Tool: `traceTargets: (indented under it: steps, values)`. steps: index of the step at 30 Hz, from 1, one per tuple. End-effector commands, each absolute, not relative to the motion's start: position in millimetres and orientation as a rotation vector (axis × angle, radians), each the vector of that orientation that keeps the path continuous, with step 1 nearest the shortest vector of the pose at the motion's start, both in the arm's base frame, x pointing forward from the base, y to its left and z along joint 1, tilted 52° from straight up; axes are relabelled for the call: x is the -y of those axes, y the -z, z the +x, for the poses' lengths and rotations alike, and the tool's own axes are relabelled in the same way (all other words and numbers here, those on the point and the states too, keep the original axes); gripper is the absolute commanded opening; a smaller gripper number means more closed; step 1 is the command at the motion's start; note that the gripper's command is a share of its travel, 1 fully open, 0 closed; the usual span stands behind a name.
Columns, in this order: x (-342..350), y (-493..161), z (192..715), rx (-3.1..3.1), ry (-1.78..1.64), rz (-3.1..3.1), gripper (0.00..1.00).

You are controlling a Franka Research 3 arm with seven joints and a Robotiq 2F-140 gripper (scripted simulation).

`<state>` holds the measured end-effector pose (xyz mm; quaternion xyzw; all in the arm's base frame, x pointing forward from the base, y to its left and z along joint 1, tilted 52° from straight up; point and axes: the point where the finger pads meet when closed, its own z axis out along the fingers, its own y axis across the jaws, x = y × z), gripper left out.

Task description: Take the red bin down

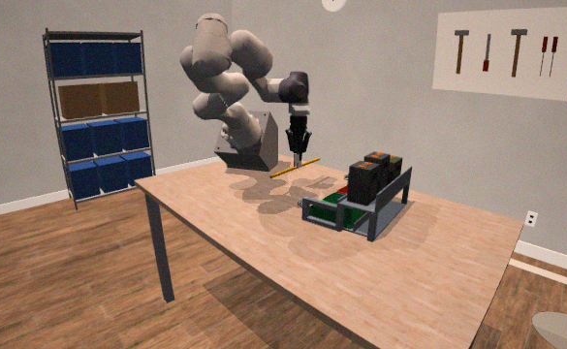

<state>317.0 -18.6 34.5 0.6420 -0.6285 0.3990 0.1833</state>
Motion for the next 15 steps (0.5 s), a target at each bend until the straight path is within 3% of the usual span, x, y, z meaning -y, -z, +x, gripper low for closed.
traceTargets:
  steps: [1, 15]
  values:
    - [16.7, -33.4, 315.9, 1.771, -1.117, 1.820, 0.00]
    - [33.3, -22.3, 322.5, 1.771, -1.117, 1.820, 0.00]
